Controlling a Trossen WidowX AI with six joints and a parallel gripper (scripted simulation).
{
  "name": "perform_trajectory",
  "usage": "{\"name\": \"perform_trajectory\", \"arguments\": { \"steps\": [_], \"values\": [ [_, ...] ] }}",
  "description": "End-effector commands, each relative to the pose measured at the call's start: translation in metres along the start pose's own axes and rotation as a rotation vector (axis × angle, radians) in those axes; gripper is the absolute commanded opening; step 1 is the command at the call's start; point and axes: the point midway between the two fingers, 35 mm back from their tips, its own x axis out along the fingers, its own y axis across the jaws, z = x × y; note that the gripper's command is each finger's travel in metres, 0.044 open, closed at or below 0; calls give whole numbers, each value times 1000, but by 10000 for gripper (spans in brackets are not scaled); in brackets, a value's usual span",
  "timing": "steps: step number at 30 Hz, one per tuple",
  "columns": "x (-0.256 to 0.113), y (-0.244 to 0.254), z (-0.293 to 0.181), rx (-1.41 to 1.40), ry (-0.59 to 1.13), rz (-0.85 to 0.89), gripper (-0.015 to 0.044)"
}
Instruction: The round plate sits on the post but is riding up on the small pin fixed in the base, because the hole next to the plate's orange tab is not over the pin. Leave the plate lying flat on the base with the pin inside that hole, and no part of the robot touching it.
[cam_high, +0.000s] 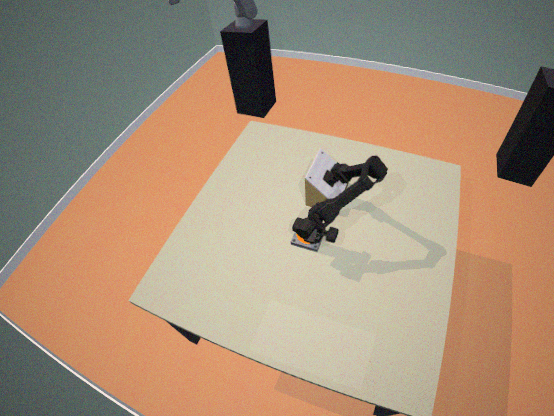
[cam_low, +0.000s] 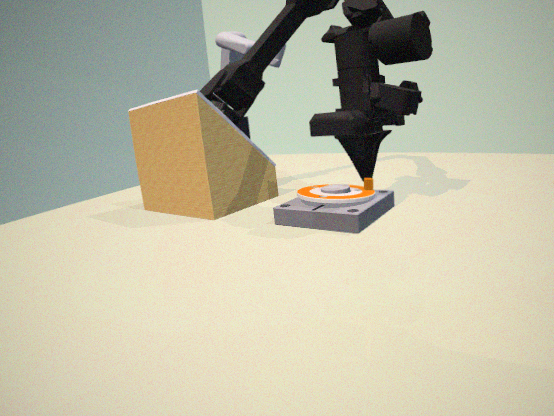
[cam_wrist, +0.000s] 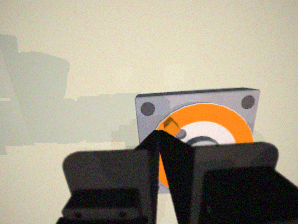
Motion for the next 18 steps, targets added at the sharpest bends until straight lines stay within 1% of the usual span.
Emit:
{"name": "perform_trajectory", "arguments": {
  "steps": [1,18],
  "values": [
    [1,-3,7,-10,-3,2,0],
    [0,-24,19,-10,-4,1,0]
  ]
}}
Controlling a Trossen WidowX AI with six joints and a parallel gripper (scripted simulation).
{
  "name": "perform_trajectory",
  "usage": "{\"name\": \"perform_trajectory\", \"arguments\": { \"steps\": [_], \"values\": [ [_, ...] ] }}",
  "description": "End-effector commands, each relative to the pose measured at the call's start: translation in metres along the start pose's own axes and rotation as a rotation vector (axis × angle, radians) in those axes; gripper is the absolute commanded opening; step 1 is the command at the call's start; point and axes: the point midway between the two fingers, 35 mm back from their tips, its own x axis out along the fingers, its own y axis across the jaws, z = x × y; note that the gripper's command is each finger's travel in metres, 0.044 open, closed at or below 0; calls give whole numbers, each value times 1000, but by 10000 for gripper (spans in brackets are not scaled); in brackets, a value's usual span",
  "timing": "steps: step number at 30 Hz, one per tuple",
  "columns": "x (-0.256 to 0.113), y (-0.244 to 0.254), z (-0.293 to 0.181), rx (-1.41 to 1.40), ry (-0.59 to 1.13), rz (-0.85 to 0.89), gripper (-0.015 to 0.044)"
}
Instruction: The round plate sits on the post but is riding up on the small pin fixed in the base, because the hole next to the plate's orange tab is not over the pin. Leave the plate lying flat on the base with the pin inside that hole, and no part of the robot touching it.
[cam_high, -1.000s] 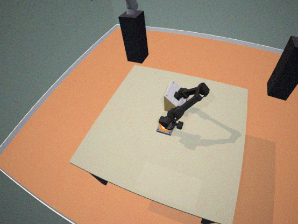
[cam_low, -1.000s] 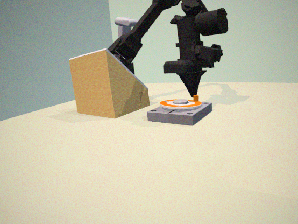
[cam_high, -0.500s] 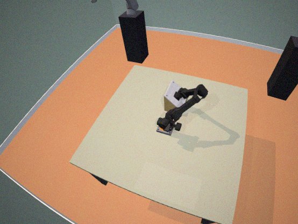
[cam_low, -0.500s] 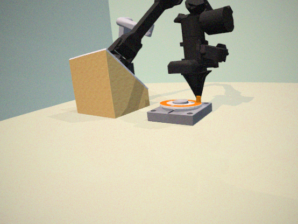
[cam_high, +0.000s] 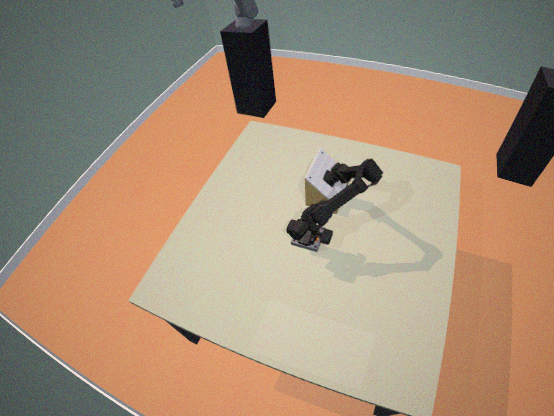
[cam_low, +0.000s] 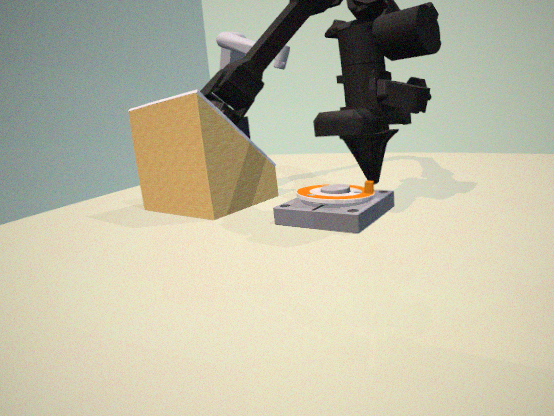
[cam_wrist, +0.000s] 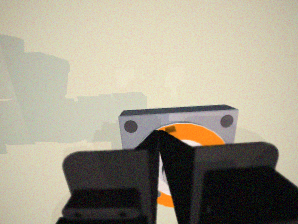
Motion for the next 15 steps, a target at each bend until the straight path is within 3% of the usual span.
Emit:
{"name": "perform_trajectory", "arguments": {
  "steps": [1,15],
  "values": [
    [2,-6,1,0,6,-4,0],
    [0,-22,4,0,6,-4,0]
  ]
}}
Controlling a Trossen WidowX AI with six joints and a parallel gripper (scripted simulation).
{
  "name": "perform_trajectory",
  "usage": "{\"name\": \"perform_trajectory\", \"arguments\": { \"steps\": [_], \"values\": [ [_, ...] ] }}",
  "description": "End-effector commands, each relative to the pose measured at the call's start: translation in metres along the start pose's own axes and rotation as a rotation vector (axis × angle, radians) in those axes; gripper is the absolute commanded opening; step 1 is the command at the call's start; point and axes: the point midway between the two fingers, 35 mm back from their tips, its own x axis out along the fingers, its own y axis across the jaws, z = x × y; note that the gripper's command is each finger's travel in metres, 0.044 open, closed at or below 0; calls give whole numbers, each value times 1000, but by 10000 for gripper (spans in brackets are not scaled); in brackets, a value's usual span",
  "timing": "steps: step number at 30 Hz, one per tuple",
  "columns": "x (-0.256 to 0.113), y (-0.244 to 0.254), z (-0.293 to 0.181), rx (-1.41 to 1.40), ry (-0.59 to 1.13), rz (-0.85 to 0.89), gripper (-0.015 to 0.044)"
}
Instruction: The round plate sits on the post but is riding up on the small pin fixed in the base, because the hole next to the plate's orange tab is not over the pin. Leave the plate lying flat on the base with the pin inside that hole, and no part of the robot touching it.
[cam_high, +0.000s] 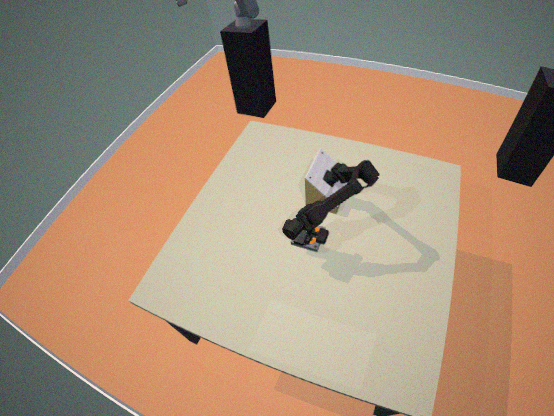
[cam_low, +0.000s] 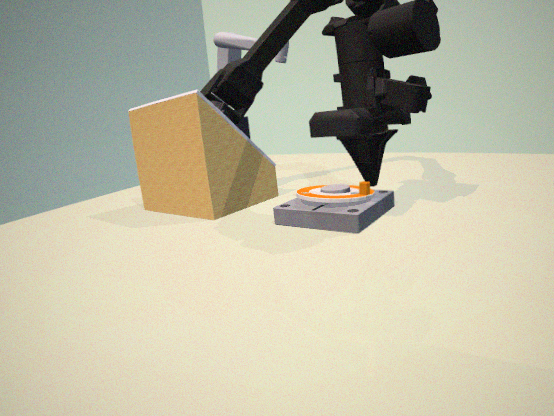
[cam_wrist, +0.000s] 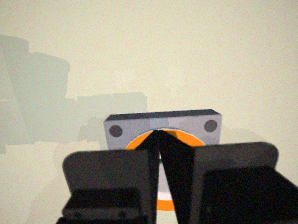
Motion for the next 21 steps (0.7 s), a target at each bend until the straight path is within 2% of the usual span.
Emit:
{"name": "perform_trajectory", "arguments": {
  "steps": [1,21],
  "values": [
    [1,-6,-1,1,7,-5,0],
    [-2,-35,-9,1,7,-6,0]
  ]
}}
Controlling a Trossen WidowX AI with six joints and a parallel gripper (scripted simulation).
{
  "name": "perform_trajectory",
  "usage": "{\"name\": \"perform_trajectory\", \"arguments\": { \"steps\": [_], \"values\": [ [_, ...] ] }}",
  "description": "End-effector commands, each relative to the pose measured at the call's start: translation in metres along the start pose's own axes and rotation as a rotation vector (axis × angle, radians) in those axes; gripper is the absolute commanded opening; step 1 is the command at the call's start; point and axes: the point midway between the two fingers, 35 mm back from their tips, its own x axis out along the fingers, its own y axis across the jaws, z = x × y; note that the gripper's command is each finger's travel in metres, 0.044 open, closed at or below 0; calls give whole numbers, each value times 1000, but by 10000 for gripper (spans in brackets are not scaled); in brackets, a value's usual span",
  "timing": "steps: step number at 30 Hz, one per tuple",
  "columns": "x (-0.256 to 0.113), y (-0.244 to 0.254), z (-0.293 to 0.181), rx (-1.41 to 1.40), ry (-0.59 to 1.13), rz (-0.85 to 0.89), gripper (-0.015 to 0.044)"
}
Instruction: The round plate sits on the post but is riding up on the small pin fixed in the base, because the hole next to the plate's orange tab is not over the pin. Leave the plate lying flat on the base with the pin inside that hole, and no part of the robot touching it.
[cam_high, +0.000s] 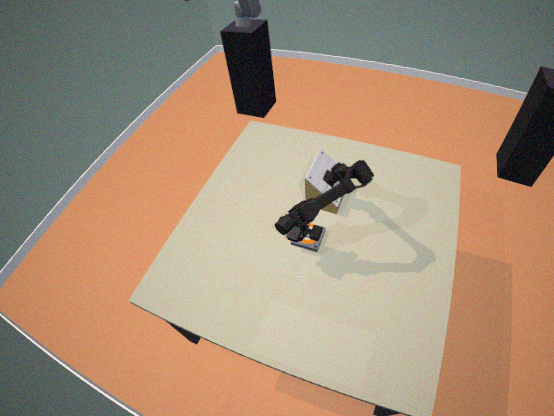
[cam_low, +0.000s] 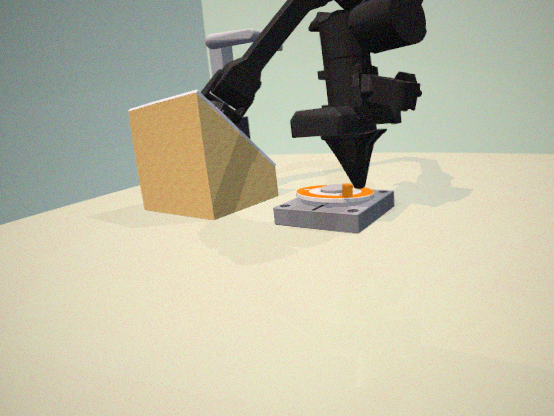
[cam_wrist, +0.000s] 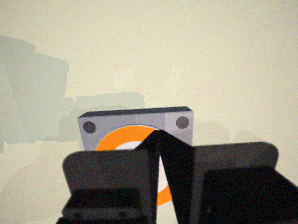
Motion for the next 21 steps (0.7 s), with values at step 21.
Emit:
{"name": "perform_trajectory", "arguments": {
  "steps": [21],
  "values": [
    [0,-23,-25,3,11,-4,0]
  ]
}}
